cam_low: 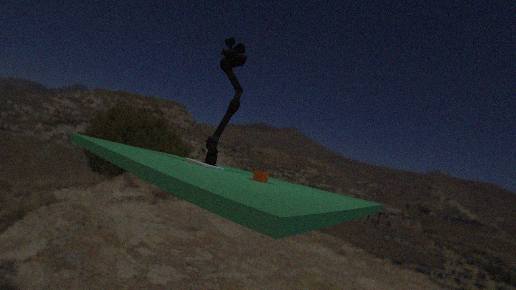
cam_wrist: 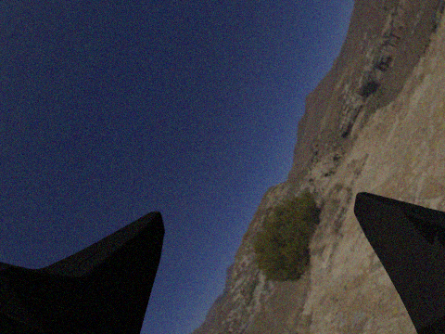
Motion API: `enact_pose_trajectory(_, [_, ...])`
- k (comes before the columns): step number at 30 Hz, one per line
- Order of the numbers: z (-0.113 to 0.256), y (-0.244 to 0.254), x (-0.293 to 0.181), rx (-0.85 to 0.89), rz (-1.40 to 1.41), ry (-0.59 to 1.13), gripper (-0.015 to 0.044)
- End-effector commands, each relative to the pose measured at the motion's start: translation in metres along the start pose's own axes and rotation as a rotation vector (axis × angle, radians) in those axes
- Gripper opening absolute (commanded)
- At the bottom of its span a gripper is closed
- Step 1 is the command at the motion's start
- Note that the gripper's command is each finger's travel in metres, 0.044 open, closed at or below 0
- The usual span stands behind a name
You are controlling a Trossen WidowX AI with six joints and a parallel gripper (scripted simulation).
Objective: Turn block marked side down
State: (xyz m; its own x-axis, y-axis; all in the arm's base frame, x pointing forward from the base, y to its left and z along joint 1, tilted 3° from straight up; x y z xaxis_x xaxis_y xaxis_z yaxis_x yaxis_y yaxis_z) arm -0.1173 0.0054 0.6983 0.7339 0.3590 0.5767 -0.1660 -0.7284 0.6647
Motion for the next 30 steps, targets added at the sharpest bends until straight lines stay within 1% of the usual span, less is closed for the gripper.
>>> enact_pose_trajectory(1, [0.010, 0.027, -0.021, 0.112, 0.034, 0.051, 0.0440])
enact_pose_trajectory(6, [0.035, 0.065, -0.046, 0.301, 0.076, 0.137, 0.0440])
enact_pose_trajectory(12, [0.083, 0.109, -0.072, 0.557, 0.112, 0.235, 0.0440])
enact_pose_trajectory(15, [0.098, 0.117, -0.074, 0.656, 0.082, 0.246, 0.0440])
enact_pose_trajectory(22, [0.181, 0.154, -0.091, 0.986, 0.098, 0.358, 0.0440])
enact_pose_trajectory(30, [0.281, 0.166, -0.084, 1.350, 0.083, 0.448, 0.0440])
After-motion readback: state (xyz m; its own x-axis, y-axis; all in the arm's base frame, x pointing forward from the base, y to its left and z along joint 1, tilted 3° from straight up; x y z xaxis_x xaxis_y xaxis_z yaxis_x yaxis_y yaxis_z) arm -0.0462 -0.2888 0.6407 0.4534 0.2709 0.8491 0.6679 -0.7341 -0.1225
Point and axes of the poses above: the point midway between the two fingers, 35 mm back from their tips, its own z axis back along the fingers, its own y axis across the jaws, x = y × z, the point moved 4 cm from there along z, back along the fingers, and after that the axes turned 12 degrees about z, right-handed, at the moved point
